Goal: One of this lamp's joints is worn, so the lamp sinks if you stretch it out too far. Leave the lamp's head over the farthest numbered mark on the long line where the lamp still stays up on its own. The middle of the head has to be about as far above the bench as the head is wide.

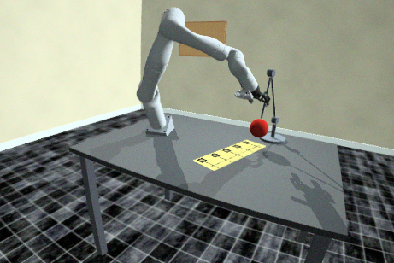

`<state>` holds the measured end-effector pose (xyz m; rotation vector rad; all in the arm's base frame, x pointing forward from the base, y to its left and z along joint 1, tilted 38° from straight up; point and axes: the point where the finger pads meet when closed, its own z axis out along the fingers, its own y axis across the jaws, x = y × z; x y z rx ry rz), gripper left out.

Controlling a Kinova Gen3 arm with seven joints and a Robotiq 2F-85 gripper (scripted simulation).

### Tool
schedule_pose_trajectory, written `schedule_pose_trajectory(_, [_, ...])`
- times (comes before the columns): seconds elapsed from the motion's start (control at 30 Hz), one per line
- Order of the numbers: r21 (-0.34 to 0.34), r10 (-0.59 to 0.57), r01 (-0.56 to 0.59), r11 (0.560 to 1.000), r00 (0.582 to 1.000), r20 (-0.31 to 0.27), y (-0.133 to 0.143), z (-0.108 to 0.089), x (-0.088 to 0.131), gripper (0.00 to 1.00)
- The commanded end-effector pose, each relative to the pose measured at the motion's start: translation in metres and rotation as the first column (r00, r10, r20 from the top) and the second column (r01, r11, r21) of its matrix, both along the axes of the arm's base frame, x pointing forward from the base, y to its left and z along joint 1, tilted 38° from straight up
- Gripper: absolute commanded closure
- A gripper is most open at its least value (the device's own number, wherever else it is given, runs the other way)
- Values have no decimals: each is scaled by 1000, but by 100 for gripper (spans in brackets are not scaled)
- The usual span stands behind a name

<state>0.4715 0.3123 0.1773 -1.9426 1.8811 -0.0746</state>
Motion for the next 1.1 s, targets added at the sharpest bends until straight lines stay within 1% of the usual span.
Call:
schedule_pose_trajectory(0.0, [13,-1,1,1000,1000,19,-1,18,0,0])
schedule_pose_trajectory(0.03, [13,-1,1,1000,1000,19,-1,18,0,0])
schedule_pose_trajectory(0.53, [4,1,-1,1000,1000,6,-17,67,-22,0])
schedule_pose_trajectory(1.07, [-2,2,-2,1000,1000,-5,-17,59,-23,0])
